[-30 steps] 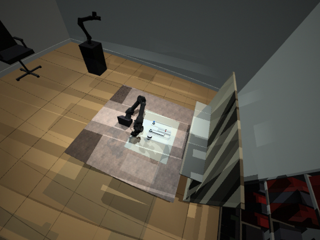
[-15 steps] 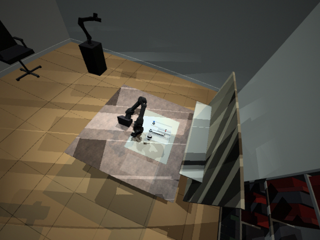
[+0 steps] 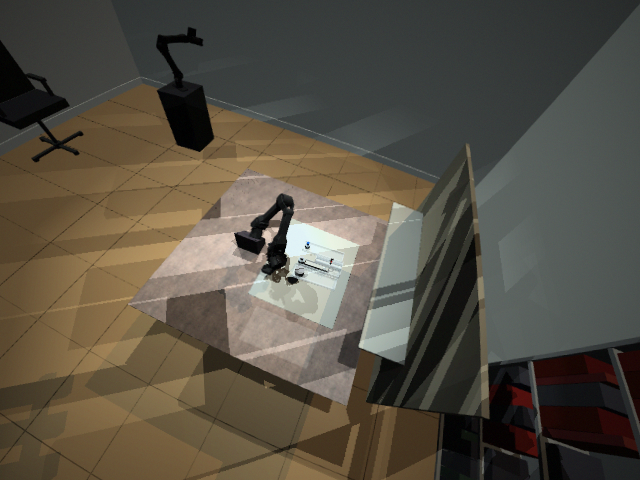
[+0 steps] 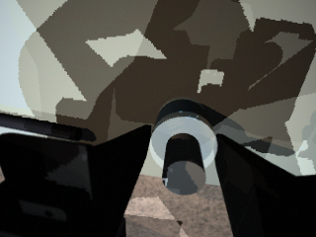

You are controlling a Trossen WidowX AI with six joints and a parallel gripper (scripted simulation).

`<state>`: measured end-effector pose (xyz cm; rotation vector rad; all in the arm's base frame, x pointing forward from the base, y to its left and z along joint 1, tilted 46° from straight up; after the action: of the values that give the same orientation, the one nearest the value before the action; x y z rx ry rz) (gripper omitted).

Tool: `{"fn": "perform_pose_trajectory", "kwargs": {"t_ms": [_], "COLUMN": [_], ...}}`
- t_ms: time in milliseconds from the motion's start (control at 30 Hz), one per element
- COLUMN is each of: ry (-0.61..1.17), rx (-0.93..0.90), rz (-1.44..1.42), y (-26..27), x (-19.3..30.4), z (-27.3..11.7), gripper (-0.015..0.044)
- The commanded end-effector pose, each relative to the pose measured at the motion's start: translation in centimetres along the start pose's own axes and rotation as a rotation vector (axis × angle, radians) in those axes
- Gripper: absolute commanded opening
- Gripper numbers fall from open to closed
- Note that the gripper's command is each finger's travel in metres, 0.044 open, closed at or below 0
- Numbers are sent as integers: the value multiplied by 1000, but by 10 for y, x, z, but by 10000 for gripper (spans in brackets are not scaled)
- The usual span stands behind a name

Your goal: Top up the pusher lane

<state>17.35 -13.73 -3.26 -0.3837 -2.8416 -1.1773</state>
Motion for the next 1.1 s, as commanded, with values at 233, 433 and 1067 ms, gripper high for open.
{"fn": "perform_pose_trajectory", "kwargs": {"t_ms": [233, 433, 1067], "ry": [-3, -4, -7], "rx": [0, 5, 19], "rz": [6, 7, -2], "y": [-1, -2, 25], "x": [-1, -2, -18], "z": [-10, -55, -99], "gripper": [32, 0, 0]}}
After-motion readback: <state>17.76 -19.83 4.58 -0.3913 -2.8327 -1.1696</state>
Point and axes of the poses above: the point midway between the two fingers, 35 mm back from their tips, its own z axis out along the fingers, its own y axis across the jaws, x = y × z, the point moved 10 cm from there along -z, back along the fingers, and after that the axes turned 11 degrees about z, right-handed, at the moved point
